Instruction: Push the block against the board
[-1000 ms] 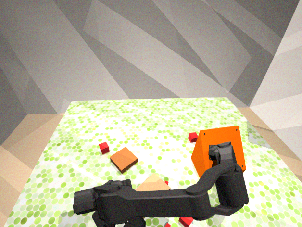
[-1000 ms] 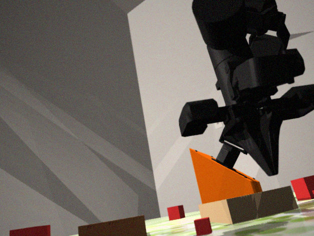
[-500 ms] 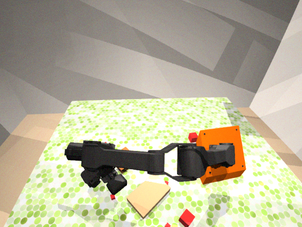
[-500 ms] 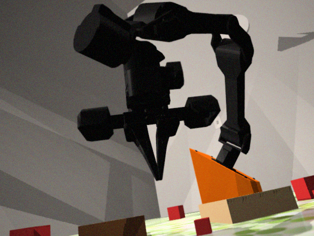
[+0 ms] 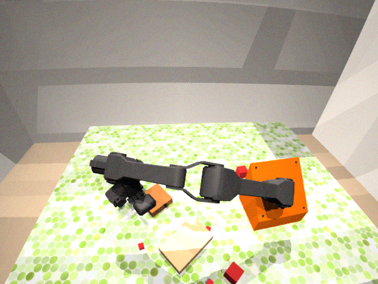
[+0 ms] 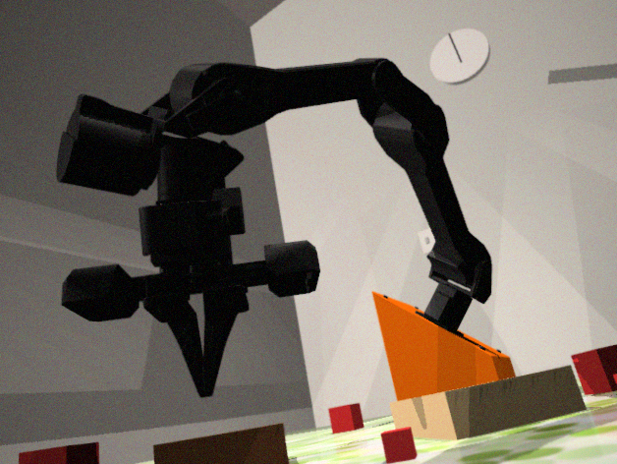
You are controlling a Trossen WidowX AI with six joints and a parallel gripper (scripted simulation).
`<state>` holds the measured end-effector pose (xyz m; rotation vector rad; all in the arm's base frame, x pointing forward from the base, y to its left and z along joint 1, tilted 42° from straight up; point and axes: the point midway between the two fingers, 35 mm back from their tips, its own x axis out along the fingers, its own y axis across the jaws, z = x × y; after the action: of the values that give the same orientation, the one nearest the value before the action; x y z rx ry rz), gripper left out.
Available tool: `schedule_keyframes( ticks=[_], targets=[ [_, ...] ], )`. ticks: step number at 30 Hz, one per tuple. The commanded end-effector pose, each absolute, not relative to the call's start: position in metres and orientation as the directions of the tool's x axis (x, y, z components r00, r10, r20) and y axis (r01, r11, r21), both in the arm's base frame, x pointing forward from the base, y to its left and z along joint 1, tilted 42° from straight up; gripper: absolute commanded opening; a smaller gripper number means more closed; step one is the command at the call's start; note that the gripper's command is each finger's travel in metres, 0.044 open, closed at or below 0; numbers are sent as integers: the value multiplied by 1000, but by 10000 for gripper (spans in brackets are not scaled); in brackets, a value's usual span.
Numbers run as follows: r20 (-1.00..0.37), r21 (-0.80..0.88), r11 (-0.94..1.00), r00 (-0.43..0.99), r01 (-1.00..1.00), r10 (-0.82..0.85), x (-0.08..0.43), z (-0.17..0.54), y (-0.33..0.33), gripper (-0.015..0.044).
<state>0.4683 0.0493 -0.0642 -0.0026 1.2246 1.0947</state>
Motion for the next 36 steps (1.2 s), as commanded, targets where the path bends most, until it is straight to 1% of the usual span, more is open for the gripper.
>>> schedule_keyframes(
  ticks=[1, 8, 29, 36],
  targets=[
    [-741, 540, 517, -84, -664, 666, 464, -92, 76, 0],
    [-741, 540, 516, -84, -664, 667, 462, -101, 85, 0],
    [-741, 540, 517, -85, -664, 666, 448, -109, 74, 0],
    [-741, 540, 517, -85, -664, 666, 454, -107, 77, 0]
  ],
)
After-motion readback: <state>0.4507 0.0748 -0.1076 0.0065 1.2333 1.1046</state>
